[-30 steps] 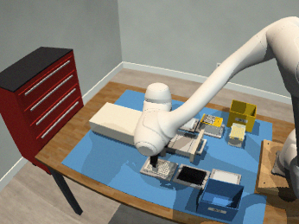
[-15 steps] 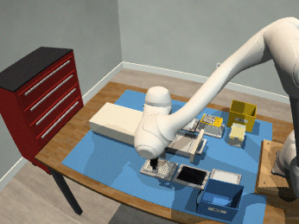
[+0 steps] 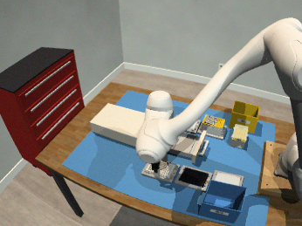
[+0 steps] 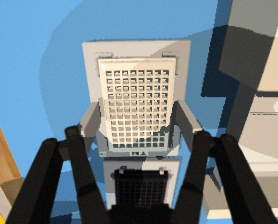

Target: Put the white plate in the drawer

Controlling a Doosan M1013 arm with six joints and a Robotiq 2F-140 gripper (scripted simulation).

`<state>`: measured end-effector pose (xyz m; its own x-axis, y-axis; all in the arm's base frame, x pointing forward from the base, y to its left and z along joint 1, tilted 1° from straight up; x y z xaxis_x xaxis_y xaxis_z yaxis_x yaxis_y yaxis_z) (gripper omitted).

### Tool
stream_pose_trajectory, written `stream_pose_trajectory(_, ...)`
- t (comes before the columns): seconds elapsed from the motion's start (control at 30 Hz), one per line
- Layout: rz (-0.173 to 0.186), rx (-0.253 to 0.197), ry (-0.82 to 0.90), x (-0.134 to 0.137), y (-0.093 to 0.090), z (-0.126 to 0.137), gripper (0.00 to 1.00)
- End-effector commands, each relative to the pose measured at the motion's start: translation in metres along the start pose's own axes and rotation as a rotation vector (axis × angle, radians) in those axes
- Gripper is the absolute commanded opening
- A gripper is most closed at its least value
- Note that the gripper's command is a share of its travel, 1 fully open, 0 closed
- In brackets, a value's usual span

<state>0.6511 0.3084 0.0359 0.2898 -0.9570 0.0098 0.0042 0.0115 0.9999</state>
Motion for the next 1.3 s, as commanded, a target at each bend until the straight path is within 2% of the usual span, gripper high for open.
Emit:
stream_pose_trajectory(0.0,0.000,0.000,0.000,0.0000,-0.0031,0.0000,0.66)
stream_pose_trajectory(0.3,0.000,0.000,0.000,0.0000,-0.0045,0.0000,0.66)
stream_pose_trajectory(1.17,0.000,0.000,0.000,0.0000,-0.0045,0.0000,0.55)
stream_pose_trajectory(1.2,0.000,0.000,0.000,0.0000,-0.0045,0.0000,0.00)
stream_pose_trajectory(1.27,0.000,0.000,0.000,0.0000,-0.0045,0.0000,0.00)
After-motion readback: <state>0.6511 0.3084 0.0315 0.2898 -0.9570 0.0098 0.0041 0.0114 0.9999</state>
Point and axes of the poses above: the point where the finger pads meet when closed, its own y axis back along the fingers, its own x axis across the jaws, z = x × y, the point moved 3 cm from there along y, back along the fingers, and after that the axes turned 6 degrees about y, right-handed, at the moved point
